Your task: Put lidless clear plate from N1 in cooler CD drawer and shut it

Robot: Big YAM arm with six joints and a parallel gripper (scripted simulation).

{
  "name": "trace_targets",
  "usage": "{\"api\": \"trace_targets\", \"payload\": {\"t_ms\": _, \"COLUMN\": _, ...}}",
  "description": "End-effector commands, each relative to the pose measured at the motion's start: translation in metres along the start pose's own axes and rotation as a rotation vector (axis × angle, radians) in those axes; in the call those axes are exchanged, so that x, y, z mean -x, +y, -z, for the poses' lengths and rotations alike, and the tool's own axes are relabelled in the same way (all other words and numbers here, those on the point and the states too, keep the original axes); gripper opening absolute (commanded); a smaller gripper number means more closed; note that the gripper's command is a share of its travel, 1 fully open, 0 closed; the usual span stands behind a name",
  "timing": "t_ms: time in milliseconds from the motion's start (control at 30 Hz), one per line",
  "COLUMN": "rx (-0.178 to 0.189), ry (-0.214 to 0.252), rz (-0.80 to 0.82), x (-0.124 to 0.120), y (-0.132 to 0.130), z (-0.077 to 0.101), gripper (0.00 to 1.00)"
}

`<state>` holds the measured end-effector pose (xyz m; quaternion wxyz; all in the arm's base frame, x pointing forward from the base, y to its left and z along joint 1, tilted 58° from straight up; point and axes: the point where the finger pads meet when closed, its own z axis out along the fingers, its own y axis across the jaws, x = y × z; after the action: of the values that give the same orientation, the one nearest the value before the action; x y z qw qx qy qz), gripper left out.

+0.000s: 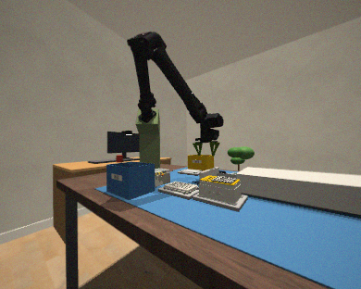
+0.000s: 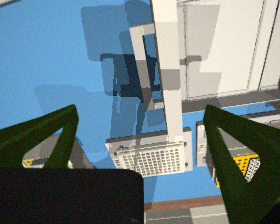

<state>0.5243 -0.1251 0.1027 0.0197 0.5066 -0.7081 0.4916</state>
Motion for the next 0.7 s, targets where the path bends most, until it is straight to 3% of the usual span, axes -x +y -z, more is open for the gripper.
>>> {"api": "trace_targets", "payload": {"t_ms": 0, "rx": 0.000, "ry": -0.024, "rz": -0.145, "x": 0.029, "y": -0.004, "z": 0.007, "gripper": 1.00}}
{"api": "trace_targets", "payload": {"t_ms": 667, "rx": 0.002, "ry": -0.027, "rz": -0.714, "x": 0.088, "y": -0.043, "z": 0.010, "gripper": 1.00}}
